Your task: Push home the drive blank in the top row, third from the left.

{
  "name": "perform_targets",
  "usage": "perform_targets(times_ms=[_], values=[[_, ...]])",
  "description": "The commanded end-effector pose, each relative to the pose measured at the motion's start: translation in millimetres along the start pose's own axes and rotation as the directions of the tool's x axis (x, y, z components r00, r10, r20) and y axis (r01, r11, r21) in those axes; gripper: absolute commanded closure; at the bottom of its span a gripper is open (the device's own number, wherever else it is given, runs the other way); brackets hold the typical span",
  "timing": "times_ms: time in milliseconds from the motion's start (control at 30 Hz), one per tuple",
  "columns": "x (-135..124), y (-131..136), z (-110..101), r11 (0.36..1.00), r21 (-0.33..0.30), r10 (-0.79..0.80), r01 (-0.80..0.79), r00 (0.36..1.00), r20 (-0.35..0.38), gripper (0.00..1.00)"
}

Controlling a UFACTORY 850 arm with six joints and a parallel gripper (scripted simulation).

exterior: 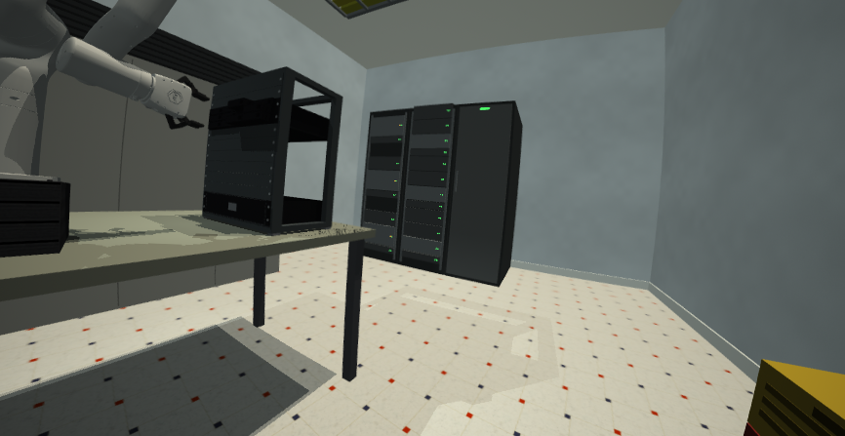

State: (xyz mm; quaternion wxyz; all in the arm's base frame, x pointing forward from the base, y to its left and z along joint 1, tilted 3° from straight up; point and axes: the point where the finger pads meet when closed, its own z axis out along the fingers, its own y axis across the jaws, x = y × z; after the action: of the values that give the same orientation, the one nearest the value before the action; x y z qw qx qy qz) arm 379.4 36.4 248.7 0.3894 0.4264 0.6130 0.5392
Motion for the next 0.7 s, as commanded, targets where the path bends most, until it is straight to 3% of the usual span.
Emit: perform_targets(times_ms=[0, 667], values=[[-9.5, 7.7, -2.8, 0.999, -0.034, 0.024, -0.023, 0.999, 0.037, 0.00], [-31.2, 24.8, -12.1, 0.991, -0.115, 0.079, -0.066, 0.990, 0.115, 0.00]])
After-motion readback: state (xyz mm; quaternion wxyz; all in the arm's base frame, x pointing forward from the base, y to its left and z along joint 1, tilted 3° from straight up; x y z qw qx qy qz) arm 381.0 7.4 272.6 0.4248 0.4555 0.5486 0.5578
